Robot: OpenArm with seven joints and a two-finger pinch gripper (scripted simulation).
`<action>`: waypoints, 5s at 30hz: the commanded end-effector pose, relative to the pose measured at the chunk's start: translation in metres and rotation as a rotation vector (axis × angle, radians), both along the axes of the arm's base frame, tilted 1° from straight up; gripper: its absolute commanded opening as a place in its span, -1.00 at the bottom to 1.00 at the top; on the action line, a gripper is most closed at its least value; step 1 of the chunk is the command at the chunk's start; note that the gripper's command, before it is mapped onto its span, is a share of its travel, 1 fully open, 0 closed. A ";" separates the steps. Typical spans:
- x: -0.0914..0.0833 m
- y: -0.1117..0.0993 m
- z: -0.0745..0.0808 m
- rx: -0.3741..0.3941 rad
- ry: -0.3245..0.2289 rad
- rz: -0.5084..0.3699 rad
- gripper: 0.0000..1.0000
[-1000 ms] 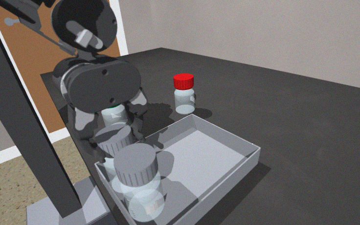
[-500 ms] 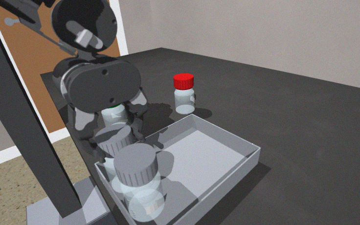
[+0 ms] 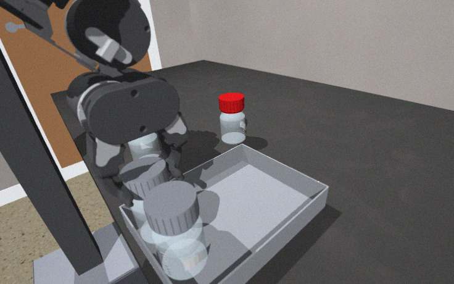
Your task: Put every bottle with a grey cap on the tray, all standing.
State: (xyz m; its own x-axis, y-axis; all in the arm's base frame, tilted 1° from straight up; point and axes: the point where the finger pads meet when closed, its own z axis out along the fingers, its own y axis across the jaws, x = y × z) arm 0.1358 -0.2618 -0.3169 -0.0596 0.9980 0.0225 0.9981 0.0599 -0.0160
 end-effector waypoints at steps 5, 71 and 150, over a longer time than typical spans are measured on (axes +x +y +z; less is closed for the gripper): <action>0.001 0.001 0.001 0.031 -0.006 0.002 -1.00; 0.001 0.002 -0.002 0.031 -0.007 0.002 -1.00; 0.001 0.002 0.004 0.031 -0.005 0.002 0.03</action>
State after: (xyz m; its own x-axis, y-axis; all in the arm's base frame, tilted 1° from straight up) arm 0.1356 -0.2600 -0.3145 -0.0634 0.9966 0.0534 0.9979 0.0640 -0.0100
